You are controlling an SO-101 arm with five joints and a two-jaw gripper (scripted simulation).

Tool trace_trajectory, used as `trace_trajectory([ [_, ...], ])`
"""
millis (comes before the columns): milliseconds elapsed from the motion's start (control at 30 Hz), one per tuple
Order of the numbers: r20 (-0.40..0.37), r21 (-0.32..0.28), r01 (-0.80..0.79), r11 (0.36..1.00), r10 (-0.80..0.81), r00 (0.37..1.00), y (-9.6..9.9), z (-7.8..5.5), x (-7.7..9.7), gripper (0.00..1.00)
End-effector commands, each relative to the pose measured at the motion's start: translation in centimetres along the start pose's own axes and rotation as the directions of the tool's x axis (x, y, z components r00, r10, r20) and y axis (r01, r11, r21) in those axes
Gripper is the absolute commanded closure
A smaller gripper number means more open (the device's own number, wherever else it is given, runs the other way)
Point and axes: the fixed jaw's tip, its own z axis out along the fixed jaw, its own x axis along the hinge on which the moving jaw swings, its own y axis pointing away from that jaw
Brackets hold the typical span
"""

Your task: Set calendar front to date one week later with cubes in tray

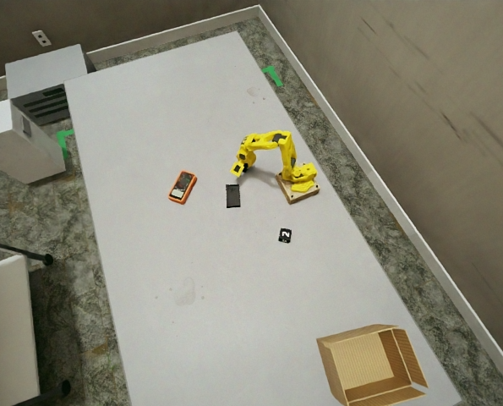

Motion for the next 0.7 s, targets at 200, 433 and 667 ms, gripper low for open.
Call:
trace_trajectory([
  [200,-0.002,-0.015,-0.003,1.0,0.002,1.0,0.31,0.28,0.23,0.72],
  [433,-0.002,-0.015,-0.003,1.0,0.002,1.0,0.31,0.28,0.23,0.68],
  [667,-0.002,-0.015,-0.003,1.0,0.002,1.0,0.31,0.28,0.23,0.65],
])
